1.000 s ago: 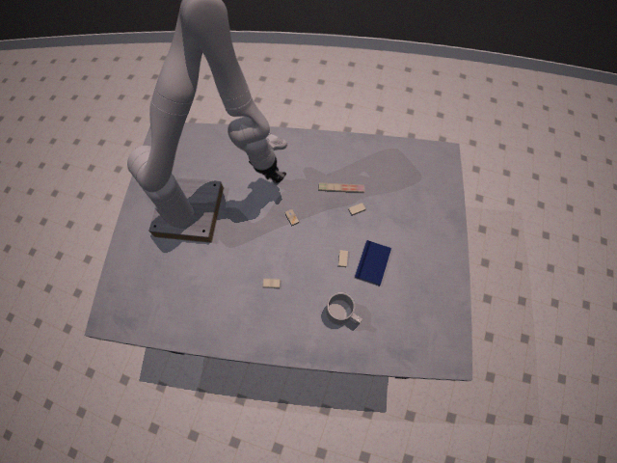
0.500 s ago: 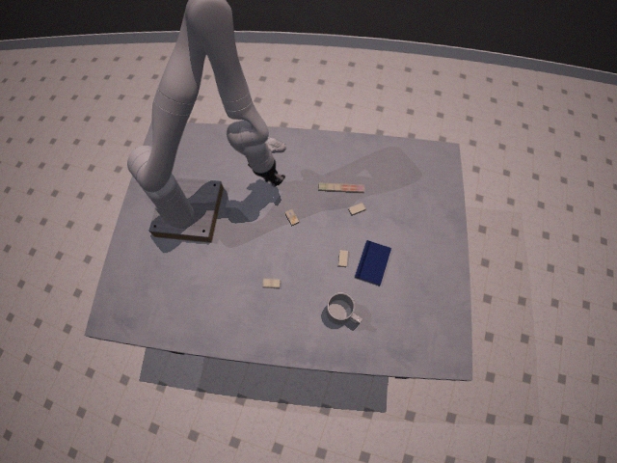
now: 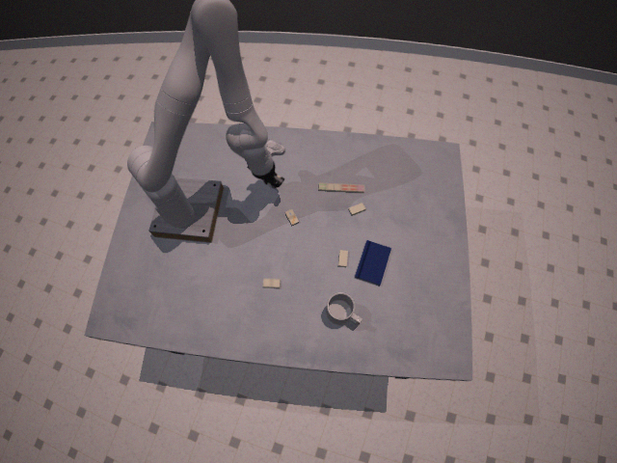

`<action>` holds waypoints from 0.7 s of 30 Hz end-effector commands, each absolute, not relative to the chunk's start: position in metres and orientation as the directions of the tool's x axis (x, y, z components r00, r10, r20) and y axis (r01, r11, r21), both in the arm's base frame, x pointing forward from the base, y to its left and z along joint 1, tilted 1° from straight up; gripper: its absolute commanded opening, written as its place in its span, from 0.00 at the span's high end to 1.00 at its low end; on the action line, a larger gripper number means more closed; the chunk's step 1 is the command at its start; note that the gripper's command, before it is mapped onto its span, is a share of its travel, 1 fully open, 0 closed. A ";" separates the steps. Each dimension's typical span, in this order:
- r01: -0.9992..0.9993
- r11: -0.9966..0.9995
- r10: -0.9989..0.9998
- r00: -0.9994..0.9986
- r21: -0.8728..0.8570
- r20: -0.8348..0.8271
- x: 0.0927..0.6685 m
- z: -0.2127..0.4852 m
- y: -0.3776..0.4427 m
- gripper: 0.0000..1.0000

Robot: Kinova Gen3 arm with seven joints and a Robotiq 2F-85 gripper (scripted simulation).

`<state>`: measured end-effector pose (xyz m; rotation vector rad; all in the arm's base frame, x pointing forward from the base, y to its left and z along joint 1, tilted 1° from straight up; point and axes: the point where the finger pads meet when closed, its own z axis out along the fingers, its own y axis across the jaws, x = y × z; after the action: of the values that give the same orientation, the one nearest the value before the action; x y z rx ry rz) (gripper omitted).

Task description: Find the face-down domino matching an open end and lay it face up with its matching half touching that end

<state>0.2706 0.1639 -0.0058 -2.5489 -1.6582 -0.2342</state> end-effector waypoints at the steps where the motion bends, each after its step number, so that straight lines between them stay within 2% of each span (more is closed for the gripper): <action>1: 0.914 -0.405 0.900 0.397 0.007 0.179 0.270 -0.008 0.164 0.67; 21: 0.914 -0.405 0.900 0.397 0.007 0.179 0.269 -0.017 0.161 0.67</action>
<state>0.2691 0.1605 -0.0152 -2.5488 -1.6583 -0.2346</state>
